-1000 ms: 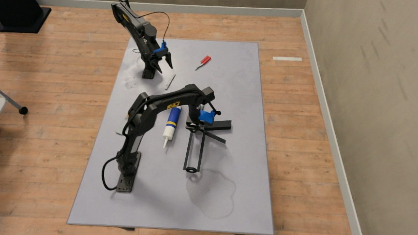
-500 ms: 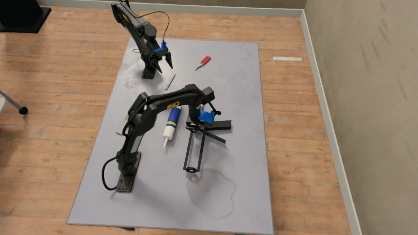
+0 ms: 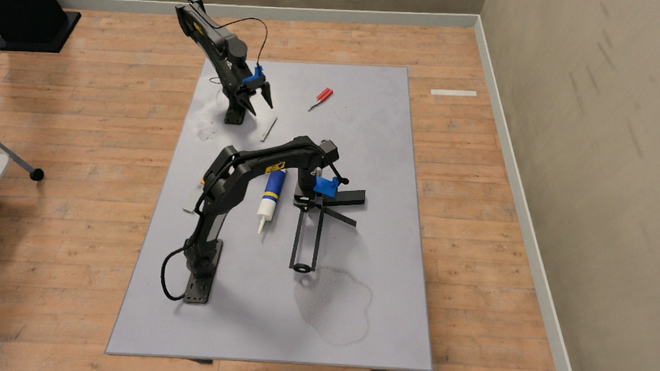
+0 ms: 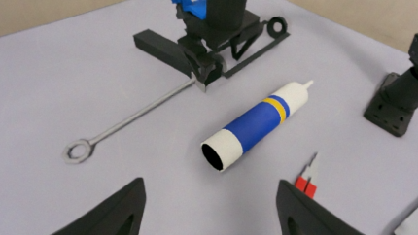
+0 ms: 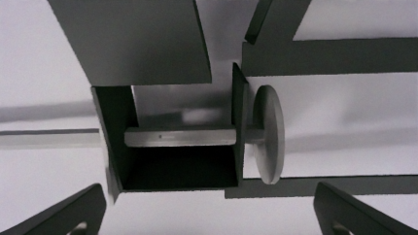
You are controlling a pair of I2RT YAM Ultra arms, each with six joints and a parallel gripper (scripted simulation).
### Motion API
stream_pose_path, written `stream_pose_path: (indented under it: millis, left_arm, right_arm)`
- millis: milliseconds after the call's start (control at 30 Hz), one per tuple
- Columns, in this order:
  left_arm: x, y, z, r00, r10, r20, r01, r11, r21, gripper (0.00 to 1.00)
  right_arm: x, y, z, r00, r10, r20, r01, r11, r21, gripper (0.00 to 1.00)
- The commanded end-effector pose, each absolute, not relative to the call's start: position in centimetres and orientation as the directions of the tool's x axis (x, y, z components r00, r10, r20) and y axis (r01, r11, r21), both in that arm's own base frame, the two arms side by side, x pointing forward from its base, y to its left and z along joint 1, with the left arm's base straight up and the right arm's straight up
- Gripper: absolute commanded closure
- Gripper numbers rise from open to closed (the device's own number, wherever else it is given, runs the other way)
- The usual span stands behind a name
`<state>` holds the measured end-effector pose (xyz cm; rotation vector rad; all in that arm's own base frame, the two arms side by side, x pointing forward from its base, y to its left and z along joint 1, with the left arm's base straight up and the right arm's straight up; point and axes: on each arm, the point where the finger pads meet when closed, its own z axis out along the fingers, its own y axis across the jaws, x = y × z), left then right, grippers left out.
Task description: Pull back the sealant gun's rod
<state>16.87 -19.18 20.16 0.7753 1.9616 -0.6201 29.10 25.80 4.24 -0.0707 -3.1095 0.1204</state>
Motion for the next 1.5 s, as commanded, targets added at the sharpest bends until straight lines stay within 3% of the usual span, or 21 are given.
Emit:
stream_pose_path:
  millis: [0, 300, 433, 833, 900, 967, 1067, 1100, 1167, 1200, 1233, 1467]
  left_arm:
    - [16.8, -19.3, 21.4, -0.35, 0.251, -0.902, 0.737, 0.668, -0.101, 0.34]
    - [16.8, -19.3, 21.4, -0.35, 0.251, -0.902, 0.737, 0.668, -0.101, 0.34]
    - [16.8, -19.3, 21.4, -0.35, 0.251, -0.902, 0.737, 0.668, -0.101, 0.34]
    - [16.8, -19.3, 21.4, -0.35, 0.251, -0.902, 0.737, 0.668, -0.101, 0.34]
    - [16.8, -19.3, 21.4, -0.35, 0.251, -0.902, 0.737, 0.668, -0.101, 0.34]
    - [16.8, -19.3, 21.4, -0.35, 0.251, -0.902, 0.737, 0.668, -0.101, 0.34]
    - [16.8, -19.3, 21.4, -0.35, 0.251, -0.902, 0.737, 0.668, -0.101, 0.34]
    - [16.8, -19.3, 21.4, -0.35, 0.251, -0.902, 0.737, 0.668, -0.101, 0.34]
    - [16.8, -19.3, 21.4, -0.35, 0.251, -0.902, 0.737, 0.668, -0.101, 0.34]
    - [16.8, -19.3, 21.4, -0.35, 0.251, -0.902, 0.737, 0.668, -0.101, 0.34]
    - [16.8, -19.3, 21.4, -0.35, 0.251, -0.902, 0.737, 0.668, -0.101, 0.34]
    - [16.8, -19.3, 21.4, -0.35, 0.251, -0.902, 0.737, 0.668, -0.101, 0.34]
  right_arm:
    - [29.2, 26.7, 4.2, -1.0, 0.029, 0.007, 0.028, 0.998, -0.049, 0.0]
    - [29.3, 26.4, 2.7, -1.0, 0.03, 0.01, 0.029, 0.998, -0.055, 0.0]
    - [29.5, 26.5, 3.4, -1.0, 0.031, -0.005, 0.031, 0.999, -0.044, 0.33]
    - [29.3, 26.4, 3.4, -0.999, 0.034, -0.003, 0.034, 0.999, -0.041, 0.47]
    - [29.3, 26.4, 3.4, -0.999, 0.034, -0.003, 0.034, 0.999, -0.041, 0.7]
    - [29.2, 26.2, 3.4, -0.999, 0.035, 0.011, 0.034, 0.998, -0.059, 0.49]
    - [29.1, 26.0, 3.4, -0.999, 0.036, 0.017, 0.035, 0.997, -0.068, 0.49]
    - [29.1, 26.0, 3.4, -0.999, 0.036, 0.017, 0.035, 0.997, -0.068, 0.37]
    - [29.1, 26.0, 3.4, -0.999, 0.036, 0.017, 0.035, 0.997, -0.068, 0.37]
    - [29.1, 26.0, 3.4, -0.999, 0.036, 0.017, 0.035, 0.997, -0.068, 0.26]
    - [29.1, 26.0, 3.4, -0.999, 0.036, 0.017, 0.035, 0.997, -0.068, 0.22]
    - [29.6, 25.9, 5.6, -0.999, 0.031, -0.018, 0.031, 0.999, -0.04, 0.22]
